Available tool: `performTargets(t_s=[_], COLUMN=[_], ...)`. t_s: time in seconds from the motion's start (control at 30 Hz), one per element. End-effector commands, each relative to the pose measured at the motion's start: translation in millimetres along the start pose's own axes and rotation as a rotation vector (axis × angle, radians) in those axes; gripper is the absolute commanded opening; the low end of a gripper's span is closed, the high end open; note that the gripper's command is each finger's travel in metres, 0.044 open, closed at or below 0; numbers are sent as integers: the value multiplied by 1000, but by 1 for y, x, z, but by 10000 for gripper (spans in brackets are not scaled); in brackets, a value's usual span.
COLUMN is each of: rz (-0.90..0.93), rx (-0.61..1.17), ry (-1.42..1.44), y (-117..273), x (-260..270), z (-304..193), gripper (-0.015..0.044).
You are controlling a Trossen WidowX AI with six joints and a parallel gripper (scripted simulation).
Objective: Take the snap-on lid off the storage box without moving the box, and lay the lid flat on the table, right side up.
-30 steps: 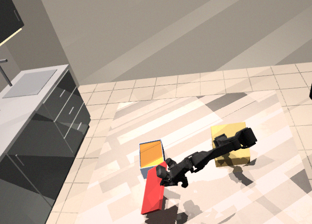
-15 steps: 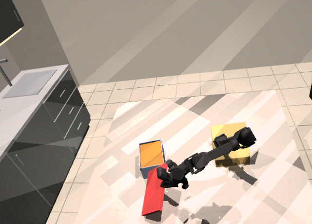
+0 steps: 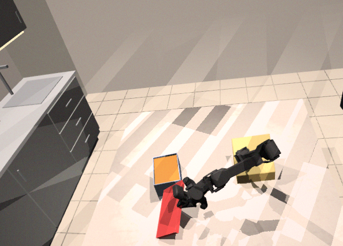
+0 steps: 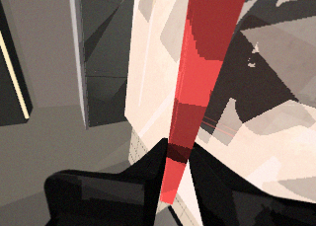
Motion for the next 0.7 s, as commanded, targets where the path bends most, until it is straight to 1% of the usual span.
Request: performTargets(t_s=[0.0, 0.67], rz=[5, 6], rx=[-12, -11], ry=[-4, -5], y=[-3, -13], x=[-3, -15], z=[3, 3], gripper=[0, 0])
Point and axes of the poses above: the point midway between the two fingers, 35 mm back from their tips, its own y axis back along the fingers, its own x axis across the jaws, z = x × y, the point moved 5 cm from there along y, back along the fingers
